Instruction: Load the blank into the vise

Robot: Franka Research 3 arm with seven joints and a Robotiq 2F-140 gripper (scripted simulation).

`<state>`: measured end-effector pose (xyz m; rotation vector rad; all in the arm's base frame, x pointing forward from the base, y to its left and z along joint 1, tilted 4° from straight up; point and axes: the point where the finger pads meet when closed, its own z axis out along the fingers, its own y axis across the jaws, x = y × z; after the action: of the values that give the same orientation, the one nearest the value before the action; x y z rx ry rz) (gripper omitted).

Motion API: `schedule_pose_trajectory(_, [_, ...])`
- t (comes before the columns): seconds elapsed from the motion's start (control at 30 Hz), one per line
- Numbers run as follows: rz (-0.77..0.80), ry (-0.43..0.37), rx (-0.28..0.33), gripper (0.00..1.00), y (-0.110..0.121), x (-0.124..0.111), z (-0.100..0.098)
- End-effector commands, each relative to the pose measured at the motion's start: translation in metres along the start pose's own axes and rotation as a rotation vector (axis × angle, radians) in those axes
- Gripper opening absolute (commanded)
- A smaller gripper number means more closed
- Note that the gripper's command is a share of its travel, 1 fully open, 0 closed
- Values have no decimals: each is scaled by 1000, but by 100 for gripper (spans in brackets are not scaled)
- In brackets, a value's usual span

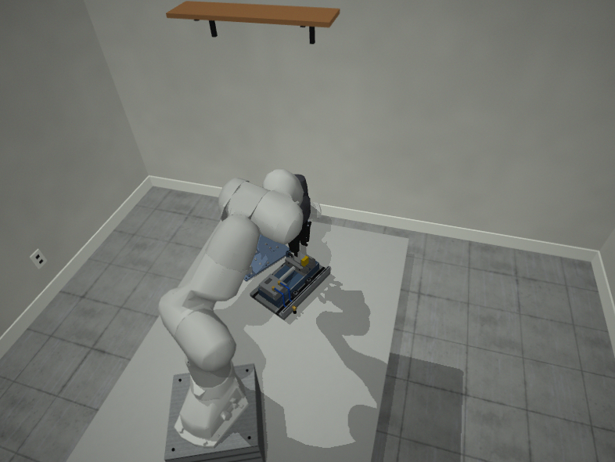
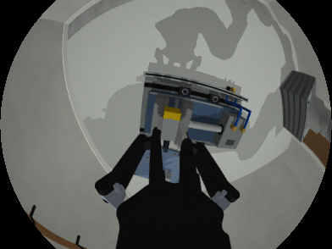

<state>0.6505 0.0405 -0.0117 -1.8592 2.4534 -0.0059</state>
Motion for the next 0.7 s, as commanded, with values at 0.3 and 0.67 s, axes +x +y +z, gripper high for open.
schedule_pose_trajectory(0.3, [0, -1, 4, 0, -1, -2, 0])
schedule_pose_trajectory(0.67, [0, -1, 4, 0, -1, -2, 0])
